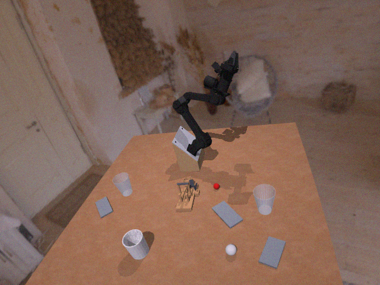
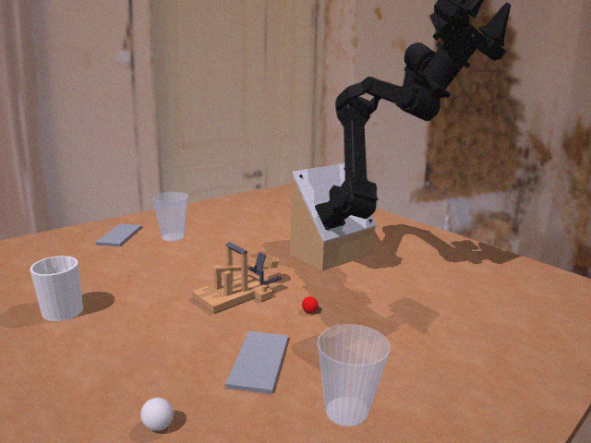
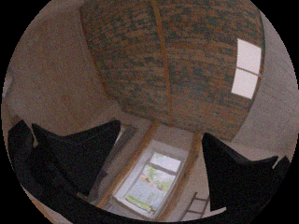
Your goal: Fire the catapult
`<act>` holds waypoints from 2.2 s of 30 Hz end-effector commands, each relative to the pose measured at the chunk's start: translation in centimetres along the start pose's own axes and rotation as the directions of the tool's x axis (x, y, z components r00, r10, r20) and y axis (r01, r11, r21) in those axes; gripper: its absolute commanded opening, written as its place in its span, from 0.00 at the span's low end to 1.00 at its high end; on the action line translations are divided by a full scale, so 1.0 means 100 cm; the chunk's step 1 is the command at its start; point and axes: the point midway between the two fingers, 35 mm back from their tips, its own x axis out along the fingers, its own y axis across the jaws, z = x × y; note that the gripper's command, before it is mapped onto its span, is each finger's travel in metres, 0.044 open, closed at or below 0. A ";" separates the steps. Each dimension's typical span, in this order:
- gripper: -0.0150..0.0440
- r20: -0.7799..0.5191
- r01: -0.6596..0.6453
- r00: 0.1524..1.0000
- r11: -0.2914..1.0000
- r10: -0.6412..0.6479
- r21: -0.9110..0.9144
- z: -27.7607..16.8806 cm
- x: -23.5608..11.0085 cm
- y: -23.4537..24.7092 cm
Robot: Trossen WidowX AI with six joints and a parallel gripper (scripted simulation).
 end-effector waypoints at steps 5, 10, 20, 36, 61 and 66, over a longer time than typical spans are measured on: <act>1.00 -0.112 -0.008 0.994 0.999 0.003 -0.043 -0.036 0.002 0.000; 1.00 -0.268 -0.025 0.963 0.994 -0.004 -0.102 -0.087 -0.002 -0.003; 1.00 -0.547 -0.094 0.836 0.970 -0.045 -0.224 -0.182 -0.027 -0.021; 1.00 -0.859 -0.147 0.468 0.940 -0.208 -0.307 -0.299 -0.118 -0.088; 1.00 -0.813 -0.194 -0.271 0.857 -0.515 -0.478 -0.327 -0.318 -0.242; 1.00 -0.737 -0.199 -0.401 0.837 -0.544 -0.510 -0.307 -0.354 -0.269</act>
